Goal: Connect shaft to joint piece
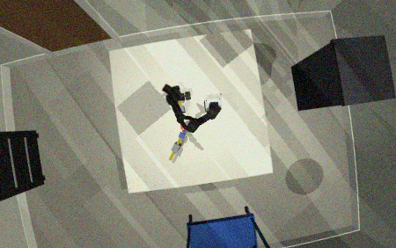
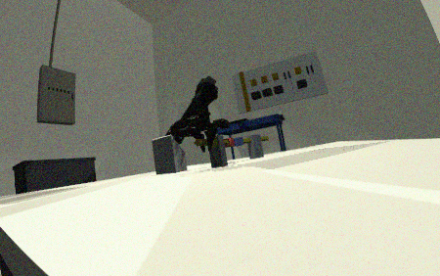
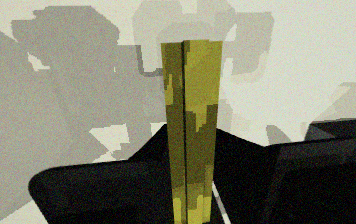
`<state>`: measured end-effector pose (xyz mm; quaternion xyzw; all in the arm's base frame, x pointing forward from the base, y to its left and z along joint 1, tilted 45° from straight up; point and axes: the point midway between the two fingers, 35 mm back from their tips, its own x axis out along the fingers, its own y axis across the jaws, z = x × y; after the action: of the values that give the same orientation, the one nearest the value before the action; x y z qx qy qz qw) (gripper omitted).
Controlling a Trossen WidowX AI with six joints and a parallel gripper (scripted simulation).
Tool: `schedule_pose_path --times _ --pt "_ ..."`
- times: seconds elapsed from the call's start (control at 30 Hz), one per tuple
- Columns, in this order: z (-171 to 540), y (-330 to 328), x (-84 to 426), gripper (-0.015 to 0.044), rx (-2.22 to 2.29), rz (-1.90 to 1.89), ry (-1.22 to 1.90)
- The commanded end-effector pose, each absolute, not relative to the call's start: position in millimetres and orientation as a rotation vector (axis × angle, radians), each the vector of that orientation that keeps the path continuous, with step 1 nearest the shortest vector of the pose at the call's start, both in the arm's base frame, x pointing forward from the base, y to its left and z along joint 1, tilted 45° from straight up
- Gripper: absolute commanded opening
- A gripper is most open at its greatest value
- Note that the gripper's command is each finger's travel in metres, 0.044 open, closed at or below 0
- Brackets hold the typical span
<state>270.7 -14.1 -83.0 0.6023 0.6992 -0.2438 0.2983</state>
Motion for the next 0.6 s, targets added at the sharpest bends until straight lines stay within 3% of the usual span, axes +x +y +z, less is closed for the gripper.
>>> schedule_pose_path --times 0.0,0.3,0.4,0.57 --pt "-83.0 -14.1 270.7 0.0000 1.600 -0.648 1.857" --pt "-83.0 -14.1 270.7 0.0000 1.600 -0.648 1.857" --pt "-83.0 -14.1 270.7 0.0067 1.600 -0.648 1.857" --pt "-83.0 -14.1 270.7 0.0067 1.600 -0.648 1.857"
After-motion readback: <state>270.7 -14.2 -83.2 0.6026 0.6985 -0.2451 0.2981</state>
